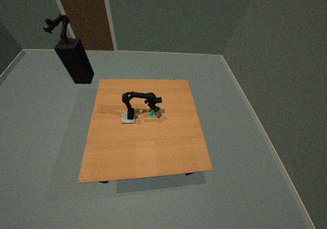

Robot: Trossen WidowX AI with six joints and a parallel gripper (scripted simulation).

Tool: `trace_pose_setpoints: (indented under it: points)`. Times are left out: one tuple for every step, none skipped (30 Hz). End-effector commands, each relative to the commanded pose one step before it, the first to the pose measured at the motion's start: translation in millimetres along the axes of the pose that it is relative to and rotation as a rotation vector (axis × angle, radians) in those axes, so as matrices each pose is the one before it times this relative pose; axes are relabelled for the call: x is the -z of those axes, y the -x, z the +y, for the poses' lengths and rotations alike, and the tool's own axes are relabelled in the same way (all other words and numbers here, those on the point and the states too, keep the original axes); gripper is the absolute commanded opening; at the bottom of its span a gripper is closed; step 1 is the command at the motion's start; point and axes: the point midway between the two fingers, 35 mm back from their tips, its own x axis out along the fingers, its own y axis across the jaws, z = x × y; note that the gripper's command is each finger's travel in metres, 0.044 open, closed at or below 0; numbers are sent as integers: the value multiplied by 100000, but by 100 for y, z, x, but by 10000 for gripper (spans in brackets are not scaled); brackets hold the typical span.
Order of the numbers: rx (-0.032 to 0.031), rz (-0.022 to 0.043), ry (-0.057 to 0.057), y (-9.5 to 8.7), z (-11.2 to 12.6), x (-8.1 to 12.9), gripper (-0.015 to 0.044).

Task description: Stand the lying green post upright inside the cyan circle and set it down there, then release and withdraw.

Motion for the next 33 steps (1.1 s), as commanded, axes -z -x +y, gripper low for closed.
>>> trace_pose_setpoints:
  points:
    - [-1468,-3347,-1315,-314,-16,-2,22]
    - [-221,-724,-267,-50,-23,-17,22]
    - [-219,-725,-264,-49,-23,-17,22]
    - [-216,-726,-261,-48,-23,-16,22]
    - [-213,-726,-258,-47,-23,-16,22]
    - [-211,-727,-255,-46,-24,-16,22]
    - [-208,-728,-251,-46,-24,-15,22]
    - [-205,-729,-248,-45,-24,-15,22]
    - [-203,-729,-245,-44,-24,-15,22]
    - [-200,-730,-242,-43,-25,-14,22]
    - [-198,-731,-239,-42,-25,-14,22]
    - [-195,-731,-235,-42,-25,-14,22]
    - [-192,-732,-232,-41,-25,-13,22]
    - [-190,-733,-229,-40,-25,-13,22]
    - [-187,-733,-225,-39,-26,-13,22]
    - [-185,-734,-222,-38,-26,-12,22]
    - [-182,-734,-219,-37,-26,-12,22]
    - [-180,-735,-215,-37,-26,-12,22]
    - [-177,-735,-212,-36,-26,-11,22]
    - [-175,-736,-209,-35,-26,-11,22]
    - [-173,-736,-205,-34,-27,-11,22]
    - [-170,-737,-202,-33,-27,-10,22]
    - [-168,-737,-199,-32,-27,-10,22]
    - [-165,-738,-195,-32,-27,-10,22]
    - [-163,-738,-192,-31,-27,-10,22]
    - [-161,-738,-188,-30,-27,-9,22]
    - [-158,-739,-185,-29,-27,-9,22]
    - [-156,-739,-181,-28,-27,-9,22]
    - [-154,-739,-178,-27,-27,-8,22]
    - [-152,-740,-174,-27,-27,-8,22]
    - [-149,-740,-171,-26,-27,-8,22]
    - [-147,-740,-167,-25,-27,-8,22]
    - [-145,-740,-164,-24,-27,-7,22]
